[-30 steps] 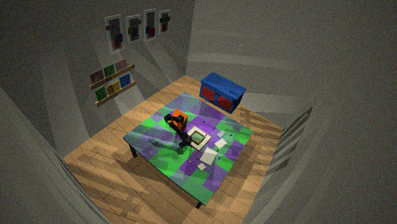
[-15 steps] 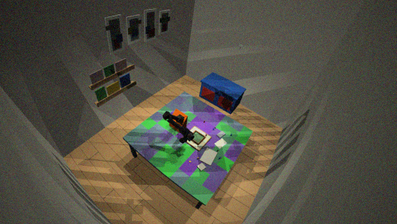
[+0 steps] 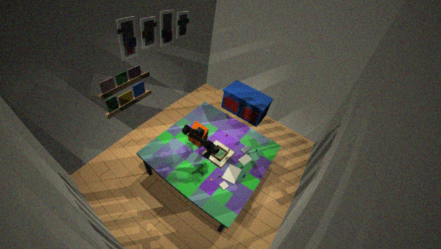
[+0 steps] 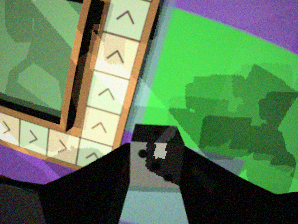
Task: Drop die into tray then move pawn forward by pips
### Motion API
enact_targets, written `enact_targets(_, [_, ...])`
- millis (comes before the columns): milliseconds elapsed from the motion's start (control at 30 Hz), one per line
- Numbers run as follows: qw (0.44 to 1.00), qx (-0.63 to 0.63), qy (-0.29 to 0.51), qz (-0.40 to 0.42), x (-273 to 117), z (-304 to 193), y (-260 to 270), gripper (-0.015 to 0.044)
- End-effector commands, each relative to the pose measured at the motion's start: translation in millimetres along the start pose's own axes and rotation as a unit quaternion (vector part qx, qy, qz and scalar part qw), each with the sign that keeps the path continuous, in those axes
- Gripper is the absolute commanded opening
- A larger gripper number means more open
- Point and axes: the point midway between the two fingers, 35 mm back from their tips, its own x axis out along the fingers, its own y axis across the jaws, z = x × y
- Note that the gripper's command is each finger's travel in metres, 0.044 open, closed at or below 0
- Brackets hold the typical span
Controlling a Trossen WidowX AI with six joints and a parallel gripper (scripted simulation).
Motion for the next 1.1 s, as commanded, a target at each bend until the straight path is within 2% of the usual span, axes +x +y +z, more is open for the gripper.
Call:
enact_targets(0, [0.998,-0.063,-0.001,0.003,3,10,13,0.0000])
enact_targets(533, [0.942,-0.335,-0.002,0.006,18,46,77,0.0000])
enact_targets(1067, [0.814,-0.580,0.002,0.001,33,61,148,0.0000])
